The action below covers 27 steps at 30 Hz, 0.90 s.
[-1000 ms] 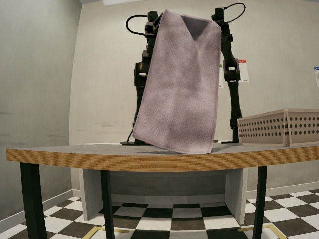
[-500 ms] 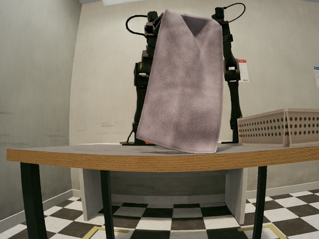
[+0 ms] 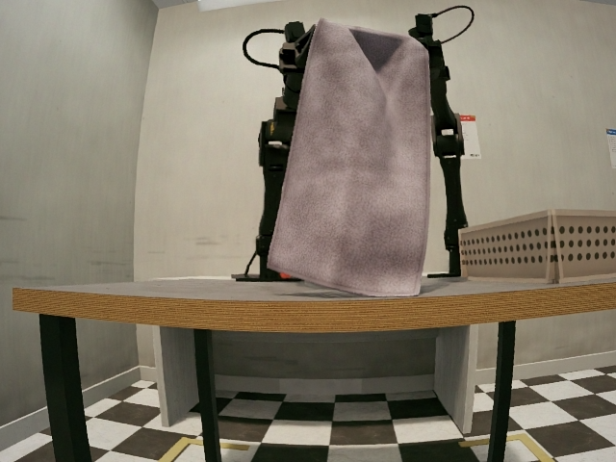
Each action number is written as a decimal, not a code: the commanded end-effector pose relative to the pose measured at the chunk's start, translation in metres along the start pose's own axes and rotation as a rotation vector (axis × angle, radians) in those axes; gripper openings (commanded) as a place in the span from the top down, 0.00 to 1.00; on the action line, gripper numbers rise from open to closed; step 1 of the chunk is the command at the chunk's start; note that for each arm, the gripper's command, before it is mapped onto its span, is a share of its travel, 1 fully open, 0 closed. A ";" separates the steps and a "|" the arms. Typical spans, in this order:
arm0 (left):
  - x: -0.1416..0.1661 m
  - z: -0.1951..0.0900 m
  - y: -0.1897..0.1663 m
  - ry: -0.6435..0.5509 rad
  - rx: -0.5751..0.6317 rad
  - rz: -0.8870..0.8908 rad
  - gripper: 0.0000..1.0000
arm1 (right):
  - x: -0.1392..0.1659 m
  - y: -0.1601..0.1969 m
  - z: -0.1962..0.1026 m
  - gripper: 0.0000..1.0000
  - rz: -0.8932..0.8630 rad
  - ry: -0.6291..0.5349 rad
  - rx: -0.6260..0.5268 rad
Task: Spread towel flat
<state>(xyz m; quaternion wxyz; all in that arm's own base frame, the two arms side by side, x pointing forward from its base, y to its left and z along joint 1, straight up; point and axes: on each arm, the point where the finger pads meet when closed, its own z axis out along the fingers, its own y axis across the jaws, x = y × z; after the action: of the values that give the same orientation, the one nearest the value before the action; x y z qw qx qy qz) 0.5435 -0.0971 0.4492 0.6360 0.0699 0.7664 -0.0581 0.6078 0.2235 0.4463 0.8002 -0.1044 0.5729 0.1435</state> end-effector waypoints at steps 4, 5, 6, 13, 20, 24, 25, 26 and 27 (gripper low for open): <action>-0.026 -0.019 0.011 -0.059 -0.031 -0.007 1.00 | -0.031 -0.002 -0.005 1.00 0.001 -0.050 0.015; -0.026 -0.019 0.011 -0.059 -0.031 -0.007 1.00 | -0.031 -0.002 -0.005 1.00 0.001 -0.050 0.015; -0.026 -0.019 0.011 -0.059 -0.031 -0.007 1.00 | -0.031 -0.002 -0.005 1.00 0.001 -0.050 0.015; -0.026 -0.019 0.011 -0.059 -0.031 -0.007 1.00 | -0.031 -0.002 -0.005 1.00 0.001 -0.050 0.015; -0.009 -0.003 -0.008 -0.067 0.003 -0.001 1.00 | -0.013 -0.015 0.003 1.00 -0.006 -0.056 0.033; 0.006 0.025 -0.018 -0.089 0.019 0.001 1.00 | -0.012 -0.032 0.004 1.00 -0.015 -0.070 0.058; 0.003 0.041 -0.030 -0.167 0.041 0.003 1.00 | -0.011 -0.054 0.006 1.00 -0.027 -0.092 0.089; 0.003 0.041 -0.031 -0.167 0.044 0.003 1.00 | -0.011 -0.054 0.006 1.00 -0.027 -0.092 0.089; -0.012 0.036 -0.031 -0.198 0.044 0.002 1.00 | -0.011 -0.054 0.006 1.00 -0.027 -0.092 0.089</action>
<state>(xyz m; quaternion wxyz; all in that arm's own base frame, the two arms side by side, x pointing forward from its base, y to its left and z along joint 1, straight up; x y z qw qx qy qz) 0.5631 -0.1238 0.4299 0.6605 0.0816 0.7429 -0.0720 0.6249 0.1978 0.4348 0.8075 -0.0901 0.5692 0.1257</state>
